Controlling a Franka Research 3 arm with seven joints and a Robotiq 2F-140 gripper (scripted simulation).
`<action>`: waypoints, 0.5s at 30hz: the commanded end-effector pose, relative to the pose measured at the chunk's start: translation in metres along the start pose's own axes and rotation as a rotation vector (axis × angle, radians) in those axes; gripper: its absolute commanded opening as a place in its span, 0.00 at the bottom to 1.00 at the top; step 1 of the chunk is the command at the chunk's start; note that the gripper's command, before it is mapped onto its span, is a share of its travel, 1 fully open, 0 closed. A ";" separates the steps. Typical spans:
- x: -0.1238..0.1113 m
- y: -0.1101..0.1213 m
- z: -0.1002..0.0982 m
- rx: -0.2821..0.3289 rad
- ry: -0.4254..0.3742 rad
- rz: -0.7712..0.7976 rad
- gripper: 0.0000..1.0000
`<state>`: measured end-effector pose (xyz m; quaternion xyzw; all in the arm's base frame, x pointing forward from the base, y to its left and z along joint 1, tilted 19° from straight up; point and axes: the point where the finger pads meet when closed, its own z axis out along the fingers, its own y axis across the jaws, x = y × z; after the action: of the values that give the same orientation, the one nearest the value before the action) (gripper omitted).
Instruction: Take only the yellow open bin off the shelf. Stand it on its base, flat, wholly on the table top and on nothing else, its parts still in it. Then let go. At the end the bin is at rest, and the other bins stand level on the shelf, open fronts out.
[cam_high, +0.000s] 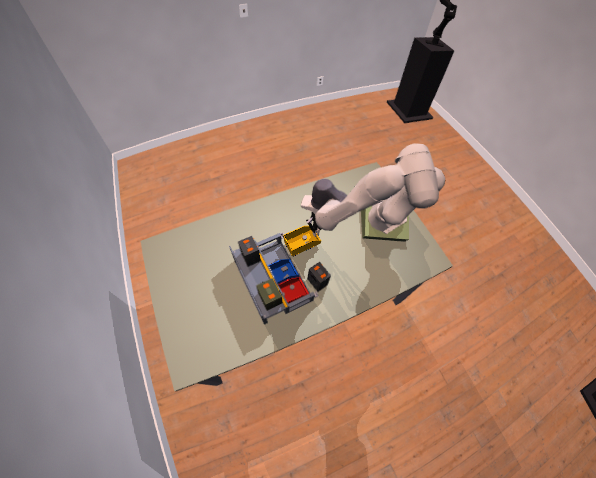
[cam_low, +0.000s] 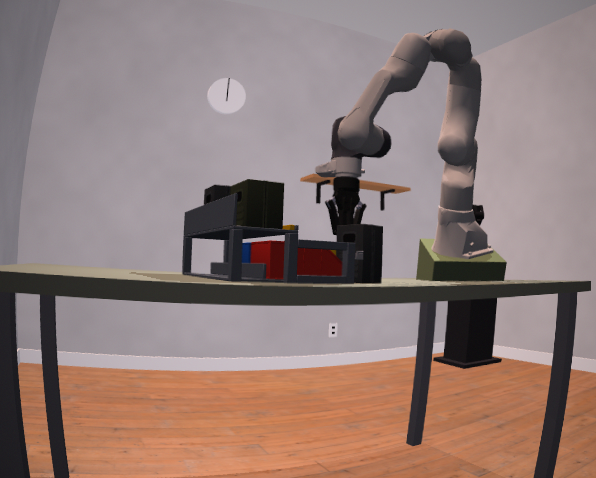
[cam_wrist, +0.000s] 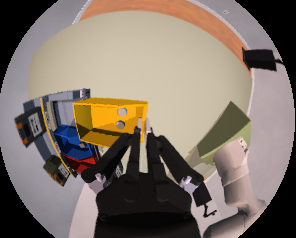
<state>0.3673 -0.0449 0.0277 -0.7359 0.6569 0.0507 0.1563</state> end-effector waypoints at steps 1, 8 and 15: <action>0.000 -0.002 0.000 0.001 0.002 -0.015 0.00; 0.000 0.000 0.003 0.000 0.001 -0.007 0.00; 0.000 0.000 0.008 0.001 0.002 -0.015 0.00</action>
<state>0.3652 -0.0399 0.0201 -0.7371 0.6549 0.0560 0.1568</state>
